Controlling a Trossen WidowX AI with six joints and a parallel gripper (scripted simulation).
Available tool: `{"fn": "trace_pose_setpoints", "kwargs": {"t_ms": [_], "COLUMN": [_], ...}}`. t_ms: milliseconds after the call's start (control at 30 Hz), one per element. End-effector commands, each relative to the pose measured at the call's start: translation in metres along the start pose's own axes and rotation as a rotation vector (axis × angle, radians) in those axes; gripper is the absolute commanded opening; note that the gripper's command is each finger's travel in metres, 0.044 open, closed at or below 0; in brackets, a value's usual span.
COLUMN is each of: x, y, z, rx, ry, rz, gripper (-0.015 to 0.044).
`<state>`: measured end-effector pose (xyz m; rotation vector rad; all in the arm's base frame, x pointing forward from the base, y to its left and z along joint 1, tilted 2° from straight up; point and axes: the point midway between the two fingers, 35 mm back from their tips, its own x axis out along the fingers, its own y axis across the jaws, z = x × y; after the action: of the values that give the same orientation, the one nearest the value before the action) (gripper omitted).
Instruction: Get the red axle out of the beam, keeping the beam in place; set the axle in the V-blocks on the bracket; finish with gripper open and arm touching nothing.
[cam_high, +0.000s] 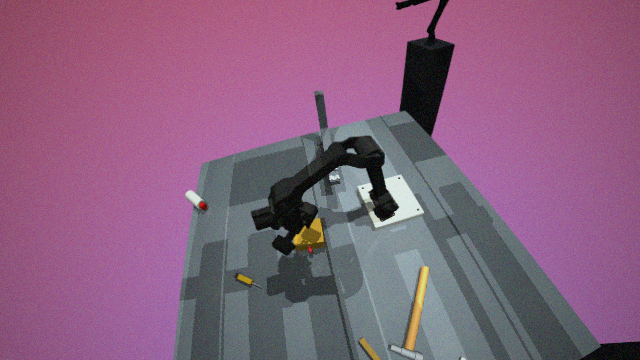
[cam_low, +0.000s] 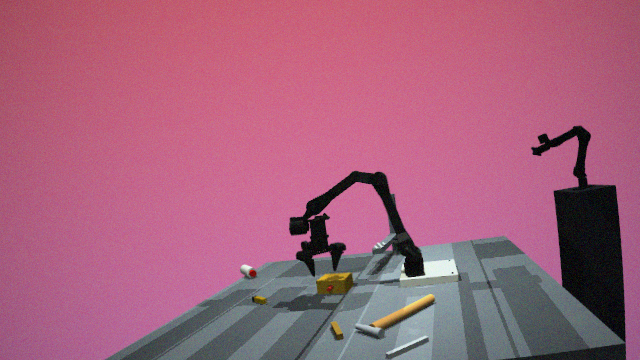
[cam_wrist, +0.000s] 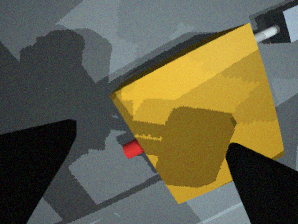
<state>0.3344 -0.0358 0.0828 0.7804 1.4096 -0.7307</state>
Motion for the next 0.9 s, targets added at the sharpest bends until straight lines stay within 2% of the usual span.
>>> {"fn": "trace_pose_setpoints", "kwargs": {"t_ms": [0, 167, 867], "x": [0.0043, 0.0043, 0.0099], "y": [0.0177, 0.0191, 0.0195], "z": [-0.0407, -0.0437, -0.0435], "rx": [0.718, 0.919, 0.919], "ry": [0.015, 0.014, 0.014], "rz": [-0.010, -0.011, -0.011], "gripper": [0.0440, 0.0440, 0.0440]}}
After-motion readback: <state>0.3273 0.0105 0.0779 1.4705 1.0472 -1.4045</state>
